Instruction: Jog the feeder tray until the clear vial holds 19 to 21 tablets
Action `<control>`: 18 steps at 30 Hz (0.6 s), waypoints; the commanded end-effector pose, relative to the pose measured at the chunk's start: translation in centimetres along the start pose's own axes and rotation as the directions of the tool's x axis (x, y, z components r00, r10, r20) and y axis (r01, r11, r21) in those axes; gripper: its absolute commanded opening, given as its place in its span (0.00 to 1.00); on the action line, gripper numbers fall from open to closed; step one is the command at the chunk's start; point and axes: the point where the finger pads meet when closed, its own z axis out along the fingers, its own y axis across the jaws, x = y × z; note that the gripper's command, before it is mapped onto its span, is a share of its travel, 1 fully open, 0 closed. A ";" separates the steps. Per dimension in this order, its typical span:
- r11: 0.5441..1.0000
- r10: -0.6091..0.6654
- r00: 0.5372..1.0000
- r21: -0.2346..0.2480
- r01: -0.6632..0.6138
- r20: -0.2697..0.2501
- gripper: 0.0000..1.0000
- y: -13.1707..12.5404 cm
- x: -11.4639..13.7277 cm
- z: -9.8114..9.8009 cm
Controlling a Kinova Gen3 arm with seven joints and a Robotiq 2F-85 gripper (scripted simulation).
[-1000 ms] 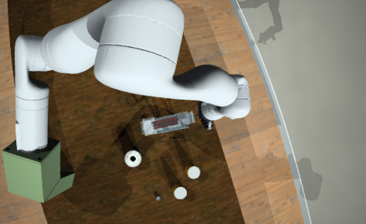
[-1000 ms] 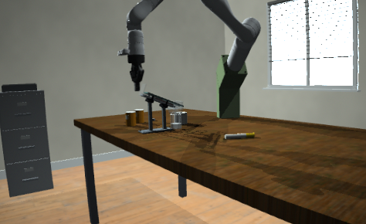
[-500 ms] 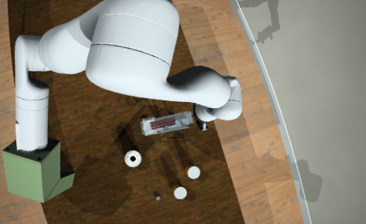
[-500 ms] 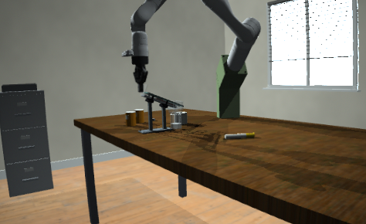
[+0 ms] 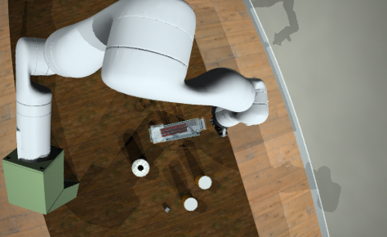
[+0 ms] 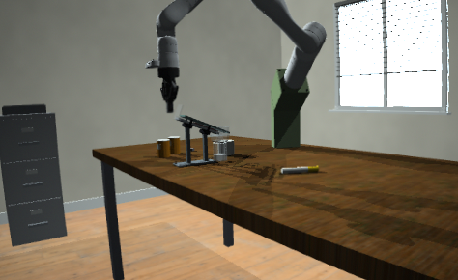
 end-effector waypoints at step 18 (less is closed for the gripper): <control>1.000 0.000 1.000 -0.001 0.000 -0.001 0.00 0.0 -3.2 1.3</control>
